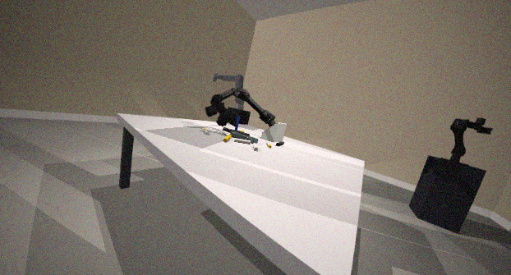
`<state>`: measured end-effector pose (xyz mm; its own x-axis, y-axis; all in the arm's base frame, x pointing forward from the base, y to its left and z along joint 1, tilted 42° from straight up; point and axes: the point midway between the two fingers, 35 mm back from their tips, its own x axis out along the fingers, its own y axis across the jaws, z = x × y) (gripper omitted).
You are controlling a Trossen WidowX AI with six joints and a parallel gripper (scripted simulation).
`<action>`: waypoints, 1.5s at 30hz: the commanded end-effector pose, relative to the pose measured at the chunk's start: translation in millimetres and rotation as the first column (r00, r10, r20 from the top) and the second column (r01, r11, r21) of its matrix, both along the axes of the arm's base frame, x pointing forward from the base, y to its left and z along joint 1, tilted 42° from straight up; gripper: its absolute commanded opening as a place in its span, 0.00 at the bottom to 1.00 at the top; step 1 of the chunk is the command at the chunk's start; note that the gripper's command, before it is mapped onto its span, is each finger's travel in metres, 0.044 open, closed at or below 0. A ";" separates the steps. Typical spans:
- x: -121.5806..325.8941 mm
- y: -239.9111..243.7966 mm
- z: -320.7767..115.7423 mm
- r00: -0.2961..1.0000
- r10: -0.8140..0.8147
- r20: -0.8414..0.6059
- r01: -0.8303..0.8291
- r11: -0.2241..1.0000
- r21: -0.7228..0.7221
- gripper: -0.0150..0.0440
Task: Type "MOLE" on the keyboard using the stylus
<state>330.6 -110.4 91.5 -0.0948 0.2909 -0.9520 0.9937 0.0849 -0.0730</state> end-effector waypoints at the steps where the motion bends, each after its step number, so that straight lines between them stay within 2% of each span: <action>1: -0.5 12.6 14.3 1.000 -0.002 0.002 0.002 1.000 -0.002 0.39; 10: -0.8 19.5 20.7 1.000 0.009 0.006 -0.009 1.000 -0.005 0.40; 16: -0.8 19.5 20.7 1.000 0.009 0.006 -0.009 1.000 -0.005 0.33; 18: -1.5 20.4 20.1 1.000 0.009 0.006 -0.009 1.000 -0.004 0.25; 31: -21.4 41.7 5.2 1.000 -0.001 0.002 0.001 1.000 0.002 0.25; 45: -20.6 29.3 -9.1 1.000 -0.002 0.002 0.002 1.000 0.001 0.25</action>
